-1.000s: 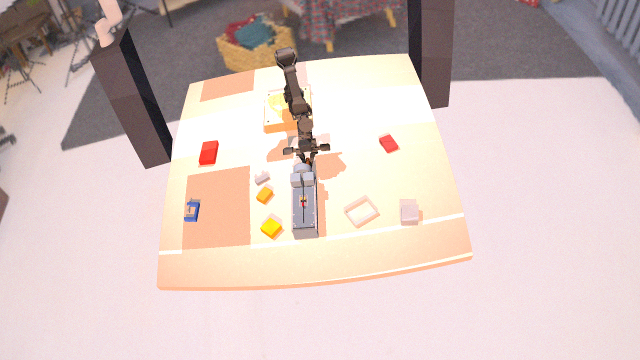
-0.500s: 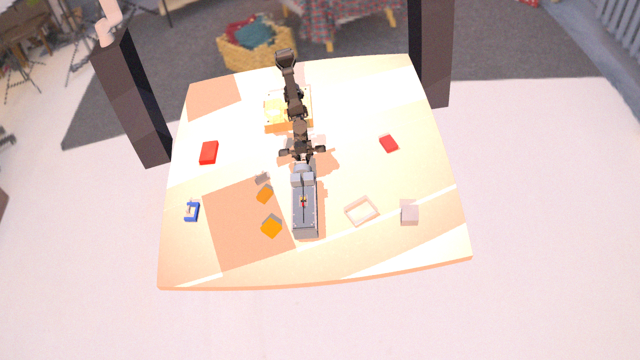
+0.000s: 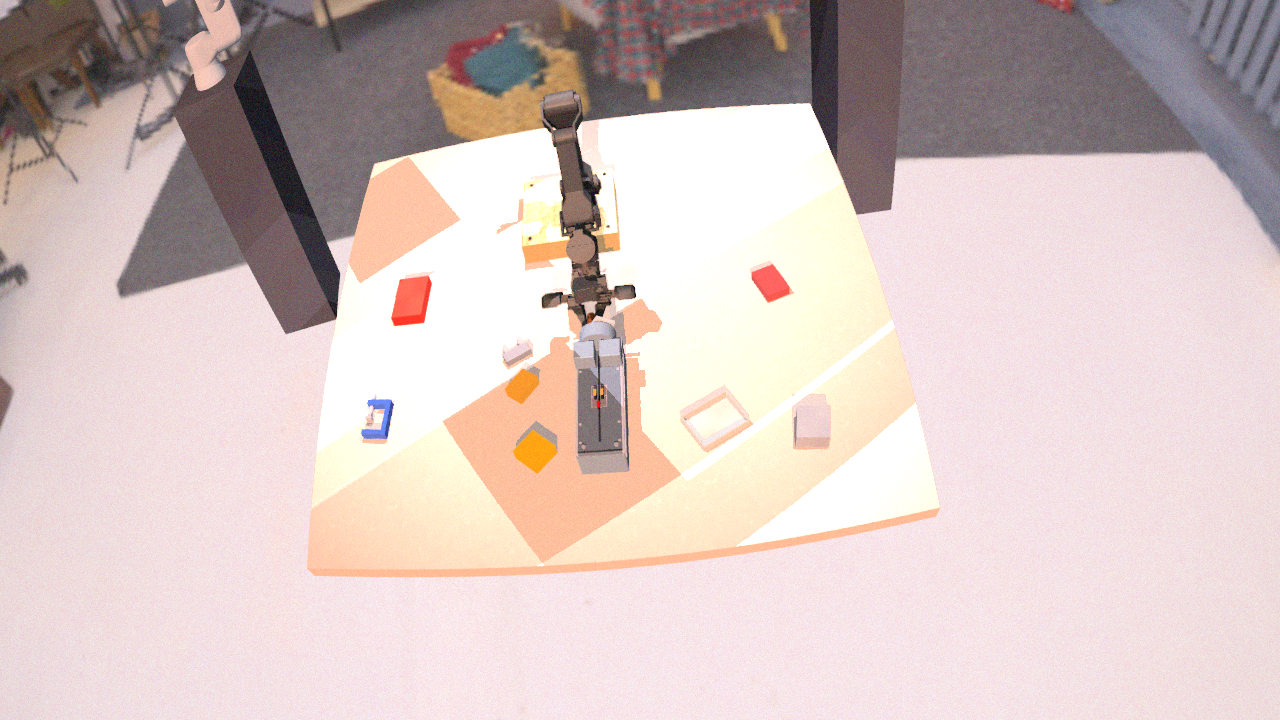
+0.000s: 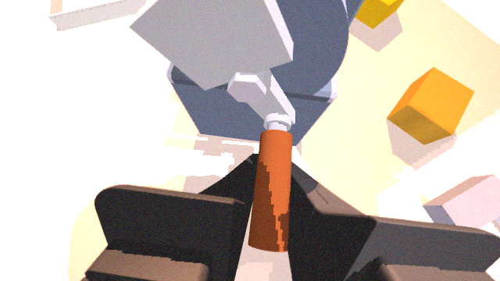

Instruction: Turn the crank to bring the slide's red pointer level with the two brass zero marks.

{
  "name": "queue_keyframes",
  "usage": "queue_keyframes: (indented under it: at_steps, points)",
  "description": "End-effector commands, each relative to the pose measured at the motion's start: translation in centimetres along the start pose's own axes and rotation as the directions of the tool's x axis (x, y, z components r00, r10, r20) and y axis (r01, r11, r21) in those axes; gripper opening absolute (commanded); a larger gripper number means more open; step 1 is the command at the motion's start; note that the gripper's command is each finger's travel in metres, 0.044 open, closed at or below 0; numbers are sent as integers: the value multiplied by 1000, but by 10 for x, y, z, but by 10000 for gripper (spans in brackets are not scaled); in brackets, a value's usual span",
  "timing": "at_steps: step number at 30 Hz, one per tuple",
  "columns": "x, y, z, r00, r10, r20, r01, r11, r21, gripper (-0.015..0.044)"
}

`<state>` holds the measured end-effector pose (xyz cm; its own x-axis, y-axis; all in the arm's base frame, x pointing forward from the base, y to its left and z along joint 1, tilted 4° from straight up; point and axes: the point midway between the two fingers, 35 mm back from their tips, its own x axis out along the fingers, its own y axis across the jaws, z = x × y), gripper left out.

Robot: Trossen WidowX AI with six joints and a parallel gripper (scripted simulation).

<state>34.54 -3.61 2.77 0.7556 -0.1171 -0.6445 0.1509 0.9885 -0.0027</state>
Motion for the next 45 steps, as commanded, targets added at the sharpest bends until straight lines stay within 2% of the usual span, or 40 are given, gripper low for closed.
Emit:
queue_keyframes:
  at_steps: [1,45]
  points:
    - [-3,-7,3,1000,-9,2,9,1000,1,0]
    - [-37,-2,37,1000,-8,2,8,1000,1,0]
